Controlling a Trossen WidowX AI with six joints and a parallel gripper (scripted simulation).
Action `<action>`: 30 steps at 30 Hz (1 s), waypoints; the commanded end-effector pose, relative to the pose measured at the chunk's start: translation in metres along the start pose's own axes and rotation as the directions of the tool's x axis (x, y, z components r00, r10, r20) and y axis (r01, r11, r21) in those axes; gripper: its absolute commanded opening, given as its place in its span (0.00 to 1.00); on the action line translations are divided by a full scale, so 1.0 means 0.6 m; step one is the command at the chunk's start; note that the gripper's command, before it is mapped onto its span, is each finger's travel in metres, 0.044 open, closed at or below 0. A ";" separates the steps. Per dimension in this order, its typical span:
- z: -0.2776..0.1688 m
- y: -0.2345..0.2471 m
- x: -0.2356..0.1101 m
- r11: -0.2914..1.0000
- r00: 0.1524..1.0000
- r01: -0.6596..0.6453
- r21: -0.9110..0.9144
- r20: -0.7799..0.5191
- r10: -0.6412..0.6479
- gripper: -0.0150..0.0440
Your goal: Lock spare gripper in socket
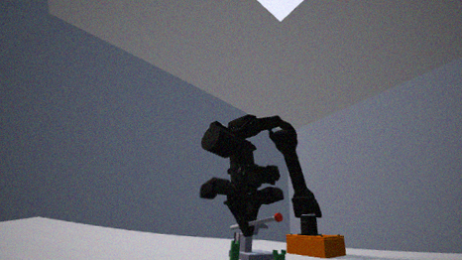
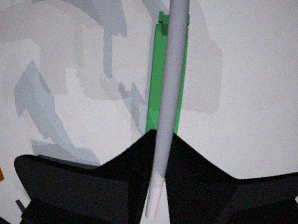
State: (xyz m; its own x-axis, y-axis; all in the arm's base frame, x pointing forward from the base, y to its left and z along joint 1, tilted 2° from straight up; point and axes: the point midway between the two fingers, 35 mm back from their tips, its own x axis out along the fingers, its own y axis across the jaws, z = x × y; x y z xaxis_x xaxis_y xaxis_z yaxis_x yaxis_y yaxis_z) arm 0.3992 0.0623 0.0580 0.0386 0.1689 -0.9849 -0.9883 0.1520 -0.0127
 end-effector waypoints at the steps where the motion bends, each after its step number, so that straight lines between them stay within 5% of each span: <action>1: 0.000 -0.001 -0.001 1.000 1.000 0.002 -0.008 0.004 -0.002 0.25; 30: -0.011 -0.004 0.066 1.000 1.000 0.020 -0.008 0.005 -0.020 0.25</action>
State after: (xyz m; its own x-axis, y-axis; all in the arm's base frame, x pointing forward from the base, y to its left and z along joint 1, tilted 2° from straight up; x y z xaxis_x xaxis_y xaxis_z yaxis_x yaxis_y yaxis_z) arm 0.4020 0.0625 0.0265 0.0602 0.1711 -0.9834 -0.9883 0.1482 -0.0347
